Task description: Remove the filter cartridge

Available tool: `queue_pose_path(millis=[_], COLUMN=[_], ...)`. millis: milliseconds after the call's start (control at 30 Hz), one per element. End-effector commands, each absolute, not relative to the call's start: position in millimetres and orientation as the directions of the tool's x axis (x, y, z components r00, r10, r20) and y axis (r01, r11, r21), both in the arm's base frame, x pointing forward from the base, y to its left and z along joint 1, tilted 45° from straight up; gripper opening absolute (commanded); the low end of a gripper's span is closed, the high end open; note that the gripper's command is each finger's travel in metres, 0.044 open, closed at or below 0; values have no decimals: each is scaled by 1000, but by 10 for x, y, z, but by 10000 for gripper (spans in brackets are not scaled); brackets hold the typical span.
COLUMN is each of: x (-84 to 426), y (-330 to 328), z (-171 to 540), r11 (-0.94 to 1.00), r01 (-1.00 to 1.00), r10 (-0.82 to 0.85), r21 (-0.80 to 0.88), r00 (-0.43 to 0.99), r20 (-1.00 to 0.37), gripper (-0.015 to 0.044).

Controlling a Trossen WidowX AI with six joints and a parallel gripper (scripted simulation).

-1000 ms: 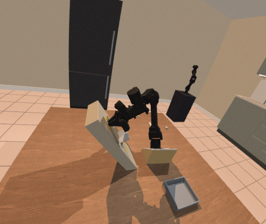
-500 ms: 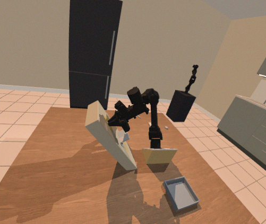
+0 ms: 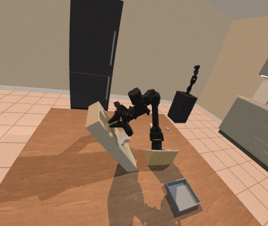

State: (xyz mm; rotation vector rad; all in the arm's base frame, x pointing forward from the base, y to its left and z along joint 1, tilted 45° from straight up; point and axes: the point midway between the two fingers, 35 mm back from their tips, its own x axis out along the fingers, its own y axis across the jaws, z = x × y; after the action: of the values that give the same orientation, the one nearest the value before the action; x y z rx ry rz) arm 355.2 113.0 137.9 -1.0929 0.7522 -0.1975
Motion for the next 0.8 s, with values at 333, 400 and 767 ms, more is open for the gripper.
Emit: queue_pose_path(millis=[333, 400, 767], x=[3596, 3597, 3601], y=[1087, 1087, 1084], z=[1349, 1348, 1346], r11=[91, 31, -296], r01=[-481, -514, -643], r10=[-502, -502, -502], r21=[-872, -857, -707], r00=[734, 734, 734], r20=[-458, -458, -458], gripper=[0, 0, 0])
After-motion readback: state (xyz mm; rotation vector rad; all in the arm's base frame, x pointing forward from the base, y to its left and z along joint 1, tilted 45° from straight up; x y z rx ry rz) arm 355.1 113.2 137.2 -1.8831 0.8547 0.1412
